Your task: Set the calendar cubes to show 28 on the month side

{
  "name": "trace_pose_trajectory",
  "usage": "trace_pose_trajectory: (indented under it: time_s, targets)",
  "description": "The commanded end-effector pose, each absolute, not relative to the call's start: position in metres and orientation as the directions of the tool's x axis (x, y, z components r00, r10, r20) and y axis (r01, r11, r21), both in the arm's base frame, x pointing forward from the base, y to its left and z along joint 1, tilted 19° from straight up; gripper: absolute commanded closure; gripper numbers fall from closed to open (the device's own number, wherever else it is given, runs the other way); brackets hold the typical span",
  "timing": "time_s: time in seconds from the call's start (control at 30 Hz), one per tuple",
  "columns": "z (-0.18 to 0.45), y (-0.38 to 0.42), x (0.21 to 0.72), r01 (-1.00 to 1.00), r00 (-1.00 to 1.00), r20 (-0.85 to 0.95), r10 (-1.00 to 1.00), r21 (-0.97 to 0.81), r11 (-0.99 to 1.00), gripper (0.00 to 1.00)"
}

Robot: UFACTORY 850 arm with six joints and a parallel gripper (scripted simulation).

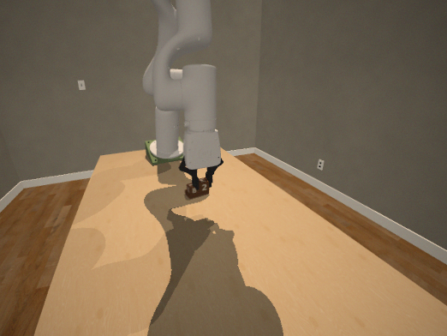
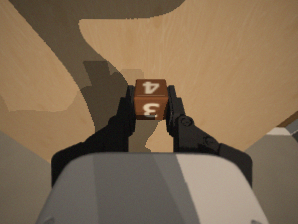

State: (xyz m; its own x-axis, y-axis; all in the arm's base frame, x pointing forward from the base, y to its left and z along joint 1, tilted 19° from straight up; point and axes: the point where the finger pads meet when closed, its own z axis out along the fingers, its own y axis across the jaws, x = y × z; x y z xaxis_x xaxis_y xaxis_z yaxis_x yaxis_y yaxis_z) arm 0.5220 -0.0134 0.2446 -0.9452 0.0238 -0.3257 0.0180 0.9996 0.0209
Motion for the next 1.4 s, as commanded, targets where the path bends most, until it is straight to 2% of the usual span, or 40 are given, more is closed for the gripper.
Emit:
trace_pose_trajectory:
  time_s: [0.0,0.47,1.37]
  targets:
    - [0.23,-0.013,0.528,0.018,-0.945,-0.327,0.024,0.022,1.0,0.71]
    - [0.179,-0.013,0.546,0.018,-0.945,-0.327,0.024,0.022,1.0,0.71]
    - [0.177,-0.013,0.547,0.018,-0.945,-0.327,0.024,0.022,1.0,0.71]
